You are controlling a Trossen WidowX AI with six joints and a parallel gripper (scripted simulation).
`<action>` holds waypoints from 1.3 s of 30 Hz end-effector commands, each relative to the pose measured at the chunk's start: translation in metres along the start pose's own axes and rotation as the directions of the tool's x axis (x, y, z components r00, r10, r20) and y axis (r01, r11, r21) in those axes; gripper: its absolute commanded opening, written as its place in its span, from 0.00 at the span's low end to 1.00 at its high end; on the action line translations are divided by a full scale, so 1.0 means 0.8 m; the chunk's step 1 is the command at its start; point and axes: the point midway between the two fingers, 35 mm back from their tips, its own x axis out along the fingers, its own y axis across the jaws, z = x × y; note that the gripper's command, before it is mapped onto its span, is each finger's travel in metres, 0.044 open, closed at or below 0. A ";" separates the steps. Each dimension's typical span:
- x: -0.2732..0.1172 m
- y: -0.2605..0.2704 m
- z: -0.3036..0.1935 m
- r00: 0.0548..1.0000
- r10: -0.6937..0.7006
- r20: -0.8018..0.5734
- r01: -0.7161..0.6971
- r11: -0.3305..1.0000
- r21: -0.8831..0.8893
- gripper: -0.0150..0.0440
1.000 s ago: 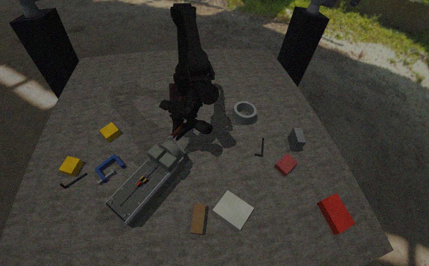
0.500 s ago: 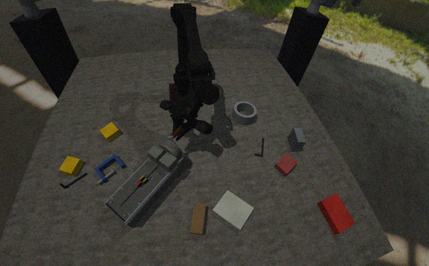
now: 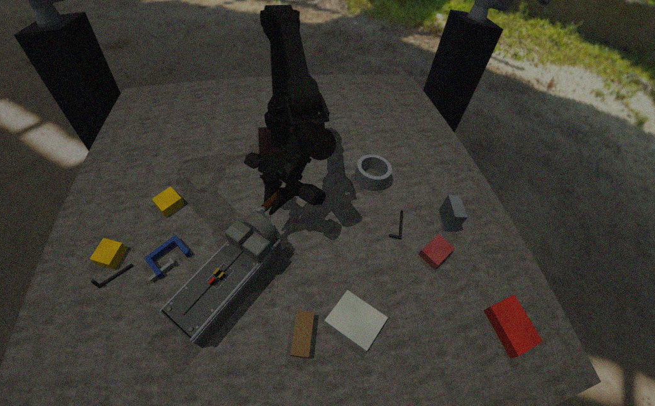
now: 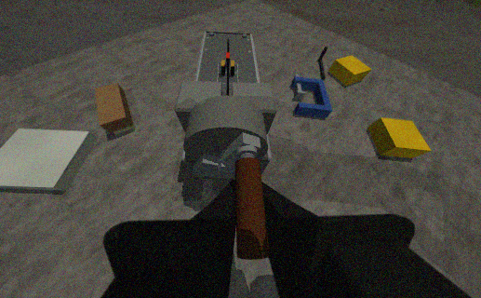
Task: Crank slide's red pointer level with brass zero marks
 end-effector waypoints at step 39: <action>-0.004 0.016 0.004 1.000 0.024 0.006 -0.024 1.000 0.006 0.25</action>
